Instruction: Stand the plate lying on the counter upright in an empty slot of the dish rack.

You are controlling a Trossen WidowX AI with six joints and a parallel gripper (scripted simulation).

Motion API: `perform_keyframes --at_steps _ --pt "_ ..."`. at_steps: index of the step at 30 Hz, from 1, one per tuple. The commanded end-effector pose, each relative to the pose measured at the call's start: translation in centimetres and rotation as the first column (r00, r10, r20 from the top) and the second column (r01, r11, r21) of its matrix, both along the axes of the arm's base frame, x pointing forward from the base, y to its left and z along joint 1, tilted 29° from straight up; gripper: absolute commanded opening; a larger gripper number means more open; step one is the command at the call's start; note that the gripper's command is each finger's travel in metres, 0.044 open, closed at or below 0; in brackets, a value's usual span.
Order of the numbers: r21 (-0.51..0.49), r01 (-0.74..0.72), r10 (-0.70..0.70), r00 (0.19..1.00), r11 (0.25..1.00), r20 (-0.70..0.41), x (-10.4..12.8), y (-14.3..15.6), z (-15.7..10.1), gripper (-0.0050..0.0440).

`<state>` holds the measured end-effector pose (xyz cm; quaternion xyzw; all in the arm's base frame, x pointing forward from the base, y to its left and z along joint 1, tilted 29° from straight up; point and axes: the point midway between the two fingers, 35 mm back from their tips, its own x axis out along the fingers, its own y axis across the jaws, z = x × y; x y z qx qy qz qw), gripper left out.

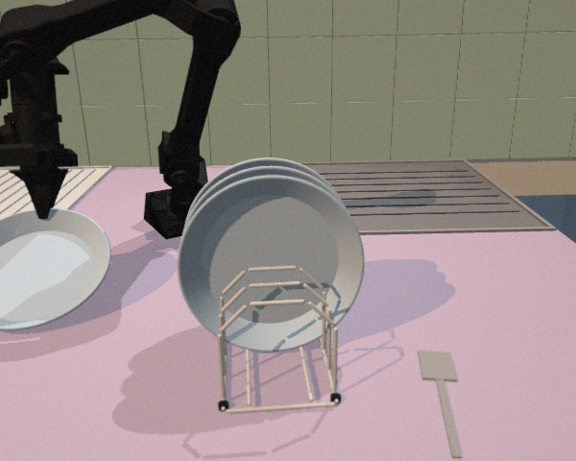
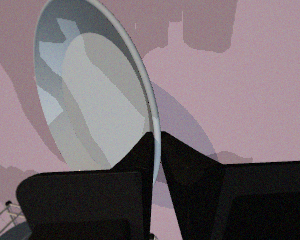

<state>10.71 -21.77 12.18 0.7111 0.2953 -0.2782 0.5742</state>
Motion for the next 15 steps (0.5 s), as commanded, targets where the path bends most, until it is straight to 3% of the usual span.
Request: perform_keyframes --at_steps 1,15 --pt "0.0 -0.013 0.013 0.999 1.0 -0.033 0.1 0.0 0.3 0.0" --pt "0.001 -0.021 0.021 0.996 1.0 -0.087 0.3 -0.2 1.4 0.0"
